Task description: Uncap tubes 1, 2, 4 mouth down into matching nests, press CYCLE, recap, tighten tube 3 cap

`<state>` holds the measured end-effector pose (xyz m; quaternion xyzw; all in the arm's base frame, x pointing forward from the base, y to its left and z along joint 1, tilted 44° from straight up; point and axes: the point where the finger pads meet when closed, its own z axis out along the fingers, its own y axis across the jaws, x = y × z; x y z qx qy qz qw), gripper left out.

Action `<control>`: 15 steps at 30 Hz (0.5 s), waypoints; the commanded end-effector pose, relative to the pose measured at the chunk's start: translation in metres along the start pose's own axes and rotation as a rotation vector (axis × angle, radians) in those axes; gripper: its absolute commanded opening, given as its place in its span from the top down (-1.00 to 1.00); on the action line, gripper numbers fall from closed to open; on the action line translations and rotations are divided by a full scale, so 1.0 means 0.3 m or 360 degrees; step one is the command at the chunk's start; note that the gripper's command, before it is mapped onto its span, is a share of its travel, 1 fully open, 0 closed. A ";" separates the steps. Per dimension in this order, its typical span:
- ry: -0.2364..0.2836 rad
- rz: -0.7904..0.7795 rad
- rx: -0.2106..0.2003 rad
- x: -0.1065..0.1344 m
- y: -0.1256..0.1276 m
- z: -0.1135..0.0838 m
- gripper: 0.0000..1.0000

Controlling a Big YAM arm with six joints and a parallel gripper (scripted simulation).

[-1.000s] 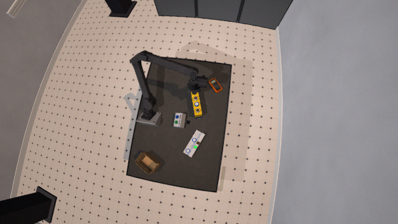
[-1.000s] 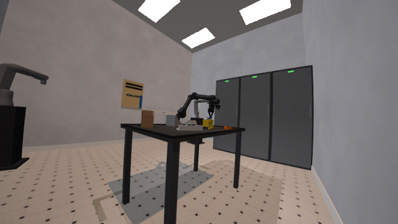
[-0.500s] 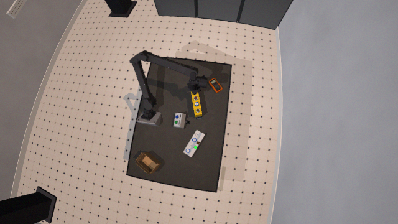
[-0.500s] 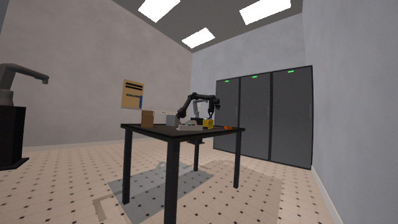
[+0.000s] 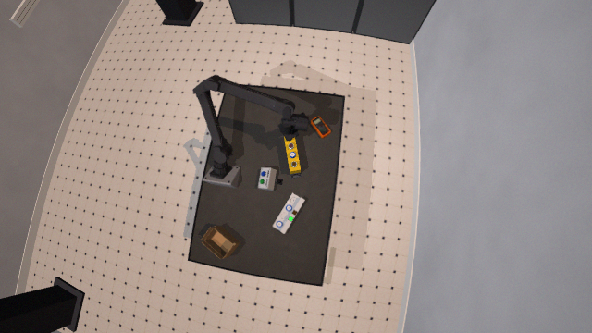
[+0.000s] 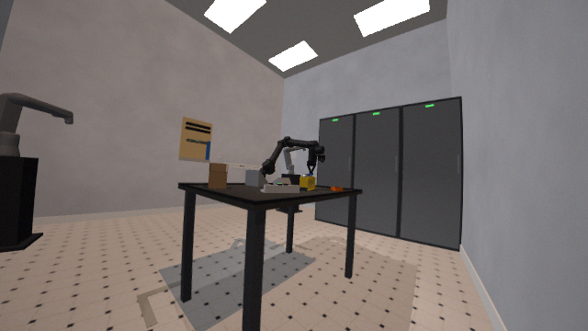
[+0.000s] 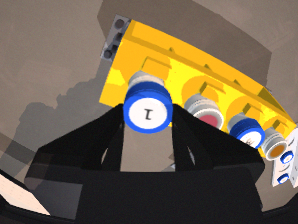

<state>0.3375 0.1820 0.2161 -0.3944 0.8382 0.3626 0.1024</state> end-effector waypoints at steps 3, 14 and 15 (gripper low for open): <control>0.0013 -0.0003 -0.0010 -0.015 -0.003 0.026 1.00; 0.0008 -0.0009 -0.0007 -0.025 0.002 0.021 1.00; 0.0008 -0.0010 -0.0006 -0.026 0.003 0.021 1.00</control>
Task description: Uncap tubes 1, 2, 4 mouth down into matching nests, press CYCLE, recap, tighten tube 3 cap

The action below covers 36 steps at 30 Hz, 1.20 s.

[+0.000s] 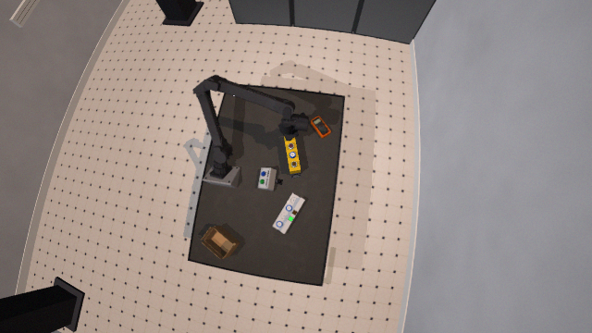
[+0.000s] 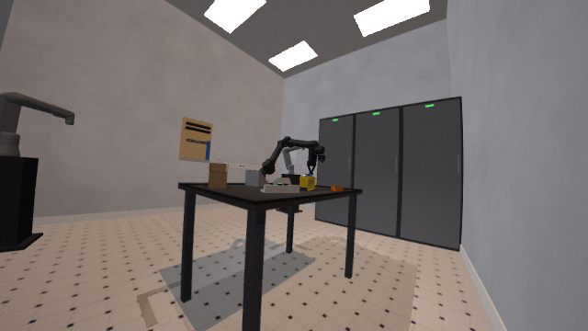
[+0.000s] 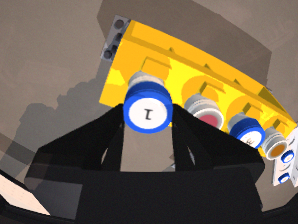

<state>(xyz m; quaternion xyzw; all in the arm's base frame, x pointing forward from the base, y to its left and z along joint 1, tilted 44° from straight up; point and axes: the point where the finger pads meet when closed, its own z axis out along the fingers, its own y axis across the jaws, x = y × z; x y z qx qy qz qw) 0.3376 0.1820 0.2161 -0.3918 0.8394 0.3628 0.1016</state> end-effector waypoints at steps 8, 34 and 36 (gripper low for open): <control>0.0002 -0.0026 -0.0002 -0.032 0.009 0.015 1.00; -0.0021 -0.0055 0.0016 -0.054 0.034 -0.008 1.00; -0.0022 -0.0056 0.0016 -0.055 0.034 -0.009 1.00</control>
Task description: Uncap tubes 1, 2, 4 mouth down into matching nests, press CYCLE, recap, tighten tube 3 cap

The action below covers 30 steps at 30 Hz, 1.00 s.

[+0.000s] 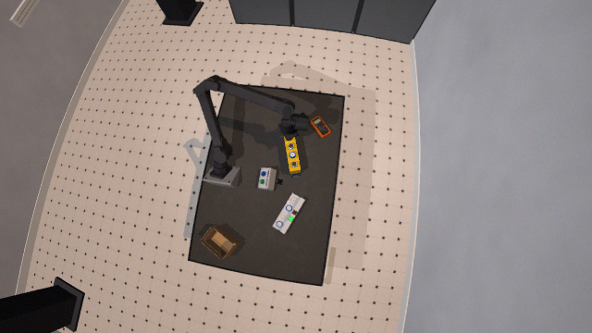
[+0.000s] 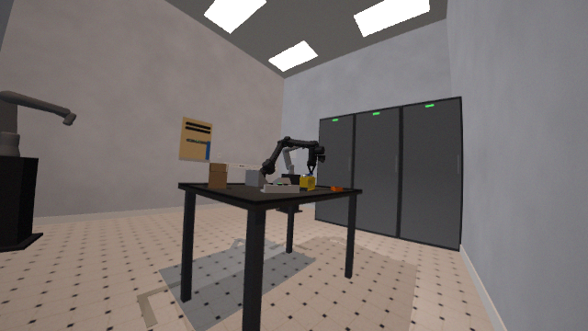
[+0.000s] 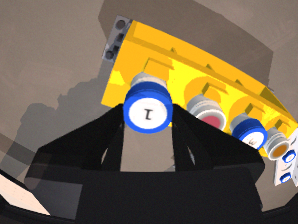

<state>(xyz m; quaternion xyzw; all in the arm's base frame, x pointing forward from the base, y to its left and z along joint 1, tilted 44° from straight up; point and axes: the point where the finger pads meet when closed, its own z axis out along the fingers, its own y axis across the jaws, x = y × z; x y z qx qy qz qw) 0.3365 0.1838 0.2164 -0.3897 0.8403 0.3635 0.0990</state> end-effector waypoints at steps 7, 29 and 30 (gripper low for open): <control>-0.0006 -0.0041 0.0003 -0.026 0.023 0.014 1.00; 0.0005 -0.0027 -0.0006 -0.015 0.015 0.031 1.00; 0.0005 -0.0027 -0.0006 -0.015 0.014 0.032 1.00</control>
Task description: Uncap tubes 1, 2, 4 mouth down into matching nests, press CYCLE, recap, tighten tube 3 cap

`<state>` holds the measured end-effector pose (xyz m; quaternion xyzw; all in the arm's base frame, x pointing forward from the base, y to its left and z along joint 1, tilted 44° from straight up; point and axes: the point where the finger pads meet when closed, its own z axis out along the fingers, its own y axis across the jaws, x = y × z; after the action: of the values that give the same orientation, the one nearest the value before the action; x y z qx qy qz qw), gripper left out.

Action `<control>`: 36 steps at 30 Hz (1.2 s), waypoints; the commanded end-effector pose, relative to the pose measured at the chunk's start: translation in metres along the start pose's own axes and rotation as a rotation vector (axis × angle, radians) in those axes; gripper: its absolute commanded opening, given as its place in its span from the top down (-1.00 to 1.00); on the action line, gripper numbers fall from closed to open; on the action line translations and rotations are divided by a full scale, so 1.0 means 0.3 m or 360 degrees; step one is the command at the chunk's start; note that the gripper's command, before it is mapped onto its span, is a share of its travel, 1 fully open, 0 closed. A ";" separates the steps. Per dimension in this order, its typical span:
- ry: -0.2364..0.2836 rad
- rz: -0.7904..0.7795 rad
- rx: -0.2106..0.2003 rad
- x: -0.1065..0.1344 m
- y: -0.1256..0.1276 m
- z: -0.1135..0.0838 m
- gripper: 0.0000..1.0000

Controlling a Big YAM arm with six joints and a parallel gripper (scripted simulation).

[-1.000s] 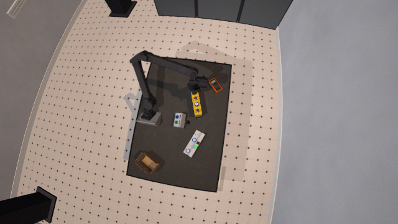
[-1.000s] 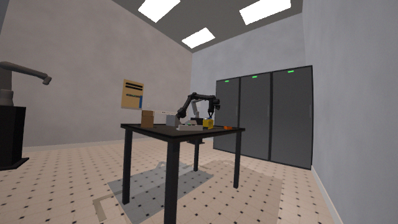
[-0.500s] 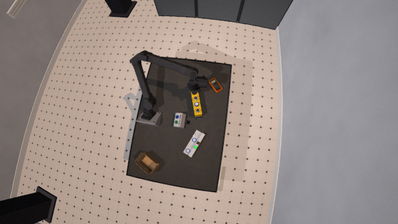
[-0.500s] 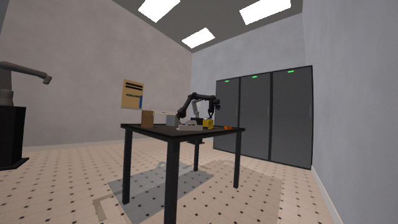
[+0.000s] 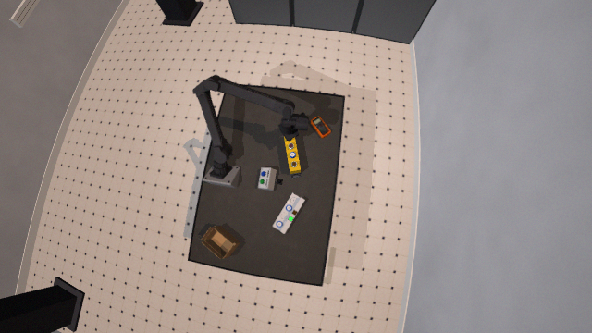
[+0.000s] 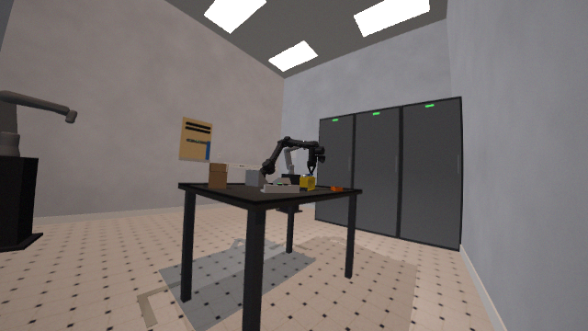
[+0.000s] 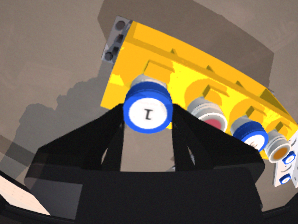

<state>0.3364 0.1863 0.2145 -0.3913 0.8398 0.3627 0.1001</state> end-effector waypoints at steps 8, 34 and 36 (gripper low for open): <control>0.0008 -0.0019 -0.0011 -0.012 0.010 0.027 1.00; 0.0009 -0.0019 -0.0012 -0.015 0.004 0.031 1.00; 0.0009 -0.0019 -0.0012 -0.015 0.004 0.031 1.00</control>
<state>0.3364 0.1870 0.2132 -0.3920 0.8395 0.3624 0.1012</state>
